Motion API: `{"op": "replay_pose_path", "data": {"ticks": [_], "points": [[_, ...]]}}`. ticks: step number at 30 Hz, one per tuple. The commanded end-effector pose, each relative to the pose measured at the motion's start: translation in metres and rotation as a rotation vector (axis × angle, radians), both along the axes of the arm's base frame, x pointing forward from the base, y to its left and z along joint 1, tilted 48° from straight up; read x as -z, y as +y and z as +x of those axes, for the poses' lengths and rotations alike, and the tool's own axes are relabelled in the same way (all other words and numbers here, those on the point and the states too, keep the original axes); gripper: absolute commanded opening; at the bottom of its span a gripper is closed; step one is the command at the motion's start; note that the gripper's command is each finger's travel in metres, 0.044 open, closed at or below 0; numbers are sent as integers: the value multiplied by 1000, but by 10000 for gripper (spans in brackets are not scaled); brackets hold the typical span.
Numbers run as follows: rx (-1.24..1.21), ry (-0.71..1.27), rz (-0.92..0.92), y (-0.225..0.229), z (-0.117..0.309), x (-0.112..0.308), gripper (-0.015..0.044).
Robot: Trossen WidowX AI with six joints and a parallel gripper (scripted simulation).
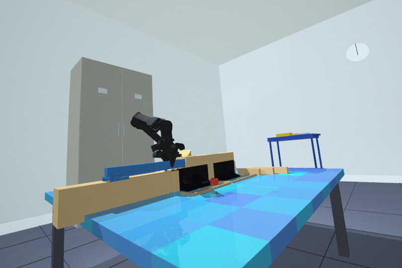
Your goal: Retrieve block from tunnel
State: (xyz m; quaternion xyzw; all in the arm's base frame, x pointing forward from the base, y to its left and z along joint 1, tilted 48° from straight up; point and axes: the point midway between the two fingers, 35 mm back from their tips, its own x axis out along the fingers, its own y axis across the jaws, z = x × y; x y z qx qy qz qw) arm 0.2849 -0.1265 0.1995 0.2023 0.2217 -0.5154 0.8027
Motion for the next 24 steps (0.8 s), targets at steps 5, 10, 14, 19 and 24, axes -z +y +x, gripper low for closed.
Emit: {"op": "replay_pose_path", "data": {"ticks": [5, 10, 14, 19, 24], "points": [[0, 0, 0, 0, 0, 0, 131], [11, -5, -5, 5, -1, -3, 263], [36, -19, -22, 18, -3, -13, 368], [38, -22, -28, 23, -5, -13, 440], [54, -37, -44, 53, -12, 3, 440]]}}
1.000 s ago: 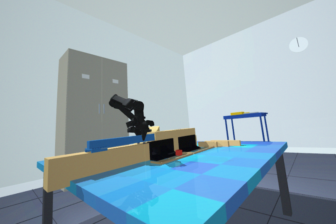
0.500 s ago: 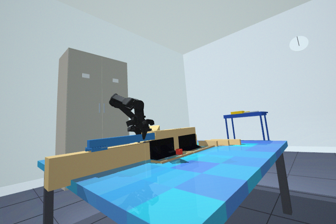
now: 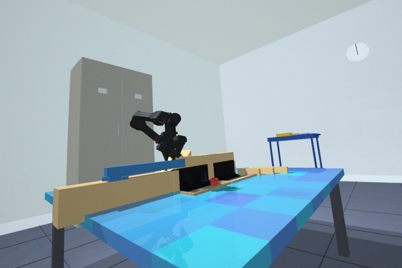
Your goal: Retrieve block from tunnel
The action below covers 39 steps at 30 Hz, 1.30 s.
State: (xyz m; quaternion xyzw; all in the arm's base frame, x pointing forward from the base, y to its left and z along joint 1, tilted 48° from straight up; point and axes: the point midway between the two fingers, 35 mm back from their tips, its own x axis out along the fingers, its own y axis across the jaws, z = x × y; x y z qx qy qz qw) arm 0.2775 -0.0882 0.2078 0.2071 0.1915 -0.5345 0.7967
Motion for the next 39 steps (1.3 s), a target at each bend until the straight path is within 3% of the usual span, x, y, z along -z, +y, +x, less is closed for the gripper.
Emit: {"op": "replay_pose_path", "data": {"ticks": [1, 30, 39], "points": [[4, 5, -16, 16, -5, 12, 440], [4, 3, -17, -12, 0, 38, 440], [7, -4, -16, -8, 1, 33, 204]]}}
